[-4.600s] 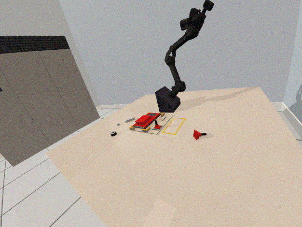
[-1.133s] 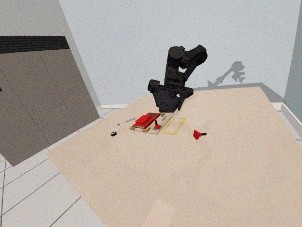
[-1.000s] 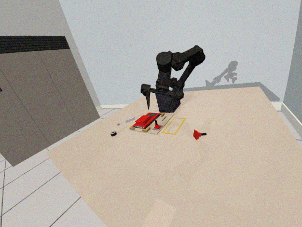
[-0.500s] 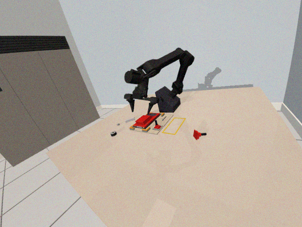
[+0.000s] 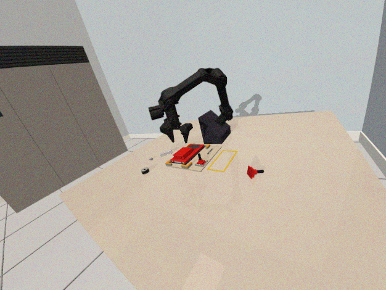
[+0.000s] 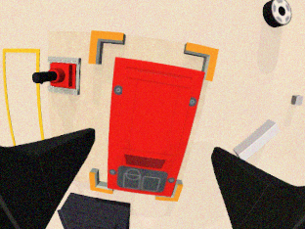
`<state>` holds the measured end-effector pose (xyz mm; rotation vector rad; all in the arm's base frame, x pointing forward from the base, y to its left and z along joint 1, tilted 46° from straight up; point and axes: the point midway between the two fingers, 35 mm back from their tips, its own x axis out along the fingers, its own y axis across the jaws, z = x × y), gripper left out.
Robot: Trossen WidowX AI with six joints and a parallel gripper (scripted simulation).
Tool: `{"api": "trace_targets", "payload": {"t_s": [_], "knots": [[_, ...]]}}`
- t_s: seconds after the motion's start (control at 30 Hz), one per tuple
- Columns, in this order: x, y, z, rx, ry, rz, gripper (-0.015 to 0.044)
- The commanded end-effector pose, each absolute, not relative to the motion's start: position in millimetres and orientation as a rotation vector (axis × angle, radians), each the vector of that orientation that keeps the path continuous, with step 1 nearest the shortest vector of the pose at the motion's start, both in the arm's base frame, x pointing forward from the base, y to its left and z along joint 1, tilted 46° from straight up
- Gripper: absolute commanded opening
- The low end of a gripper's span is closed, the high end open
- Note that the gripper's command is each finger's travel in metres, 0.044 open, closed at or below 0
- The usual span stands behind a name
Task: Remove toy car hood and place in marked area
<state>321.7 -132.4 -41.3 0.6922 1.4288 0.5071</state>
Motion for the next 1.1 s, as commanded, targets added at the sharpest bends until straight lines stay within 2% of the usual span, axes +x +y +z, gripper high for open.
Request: {"api": "trace_targets", "payload": {"t_s": [0.0, 1.07], "knots": [[318.6, -133.3, -41.6, 0.706, 1.437, 0.520, 0.0440], [321.8, -119.5, -55.4, 0.706, 1.437, 0.520, 0.0440]]}}
